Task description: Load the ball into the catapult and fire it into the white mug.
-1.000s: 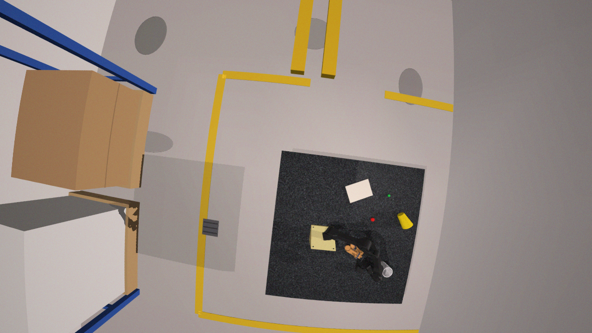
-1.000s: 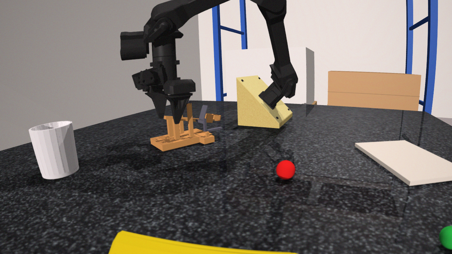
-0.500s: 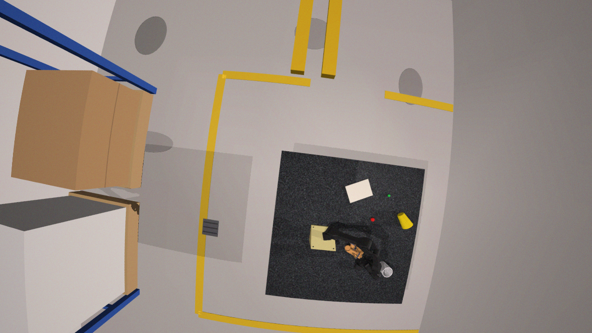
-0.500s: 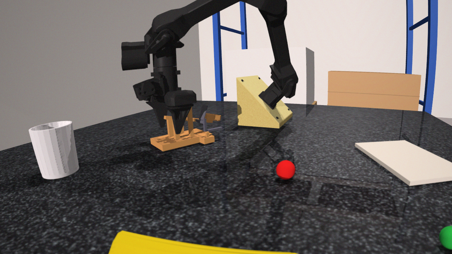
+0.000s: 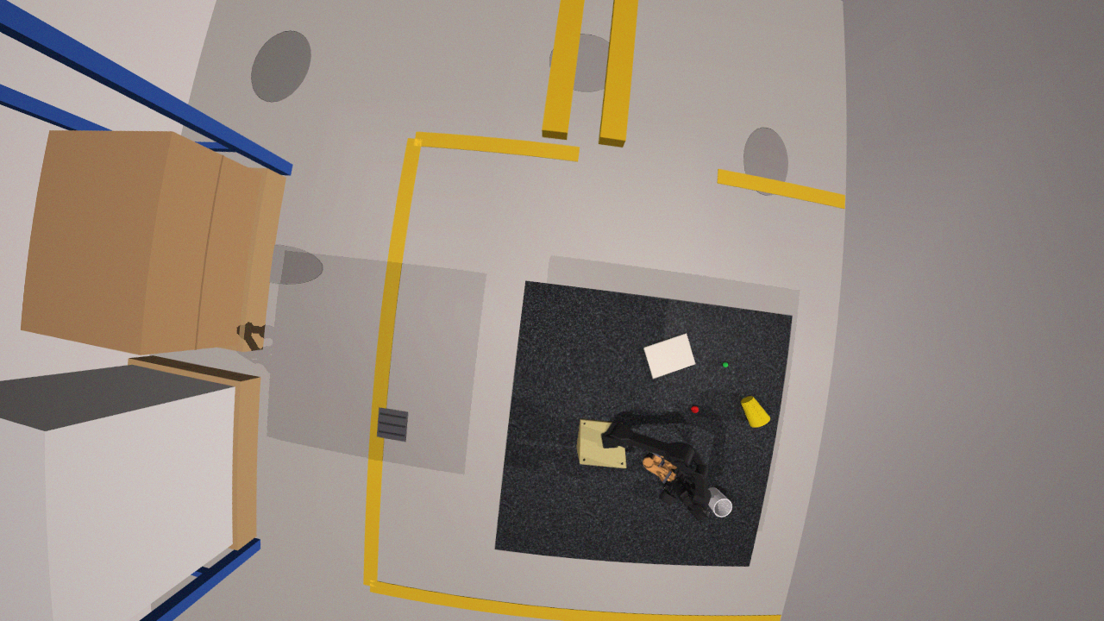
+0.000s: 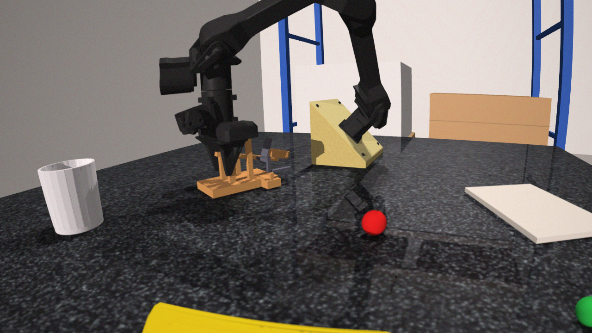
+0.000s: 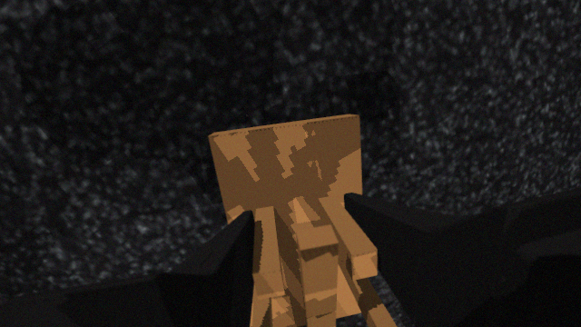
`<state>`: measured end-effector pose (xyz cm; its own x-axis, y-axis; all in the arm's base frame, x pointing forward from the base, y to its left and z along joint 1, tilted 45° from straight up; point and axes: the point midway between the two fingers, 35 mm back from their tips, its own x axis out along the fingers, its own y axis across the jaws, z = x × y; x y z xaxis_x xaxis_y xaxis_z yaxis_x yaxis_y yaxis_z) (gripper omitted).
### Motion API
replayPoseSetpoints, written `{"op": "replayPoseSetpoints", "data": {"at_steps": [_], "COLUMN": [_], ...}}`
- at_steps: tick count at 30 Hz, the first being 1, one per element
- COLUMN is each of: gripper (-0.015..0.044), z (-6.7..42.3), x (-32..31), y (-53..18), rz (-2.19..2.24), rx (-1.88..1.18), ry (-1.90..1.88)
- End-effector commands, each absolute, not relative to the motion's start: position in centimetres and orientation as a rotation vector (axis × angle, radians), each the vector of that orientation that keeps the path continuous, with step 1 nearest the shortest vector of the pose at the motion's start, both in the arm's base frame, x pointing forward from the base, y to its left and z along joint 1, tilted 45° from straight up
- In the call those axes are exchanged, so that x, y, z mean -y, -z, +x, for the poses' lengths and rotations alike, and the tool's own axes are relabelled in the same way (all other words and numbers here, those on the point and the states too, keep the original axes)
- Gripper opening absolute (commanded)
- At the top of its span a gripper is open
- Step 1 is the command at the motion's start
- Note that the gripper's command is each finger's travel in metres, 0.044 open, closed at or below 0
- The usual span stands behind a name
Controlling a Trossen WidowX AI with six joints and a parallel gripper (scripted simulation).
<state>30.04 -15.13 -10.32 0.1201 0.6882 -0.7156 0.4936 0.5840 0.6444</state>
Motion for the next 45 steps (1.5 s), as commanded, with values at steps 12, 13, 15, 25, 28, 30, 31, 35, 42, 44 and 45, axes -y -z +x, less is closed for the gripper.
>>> {"op": "replayPoseSetpoints", "data": {"at_steps": [12, 13, 15, 25, 28, 30, 31, 35, 42, 44, 45], "gripper": [0.0, 0.0, 0.0, 0.0, 0.0, 0.0, 0.0, 0.0, 0.0, 0.0, 0.0], "z": [29.4, 29.4, 29.5, 29.8, 29.8, 29.9, 29.9, 30.0, 30.1, 30.2, 30.2], "x": [18.6, 18.6, 18.5, 17.6, 17.3, 17.1, 17.0, 16.5, 15.7, 15.5, 15.3], "y": [6.8, 6.8, 6.9, 7.9, 8.2, 8.5, 8.6, 9.0, 9.8, 10.1, 10.2], "rz": [1.04, 1.04, 1.043, 1.044, 1.044, 1.044, 1.044, 1.045, 1.046, 1.046, 1.047], "rx": [-1.528, -1.528, -1.527, -1.526, -1.526, -1.526, -1.526, -1.526, -1.526, -1.525, -1.525], "ry": [-0.186, -0.186, -0.186, -0.185, -0.185, -0.185, -0.185, -0.185, -0.186, -0.186, -0.186]}}
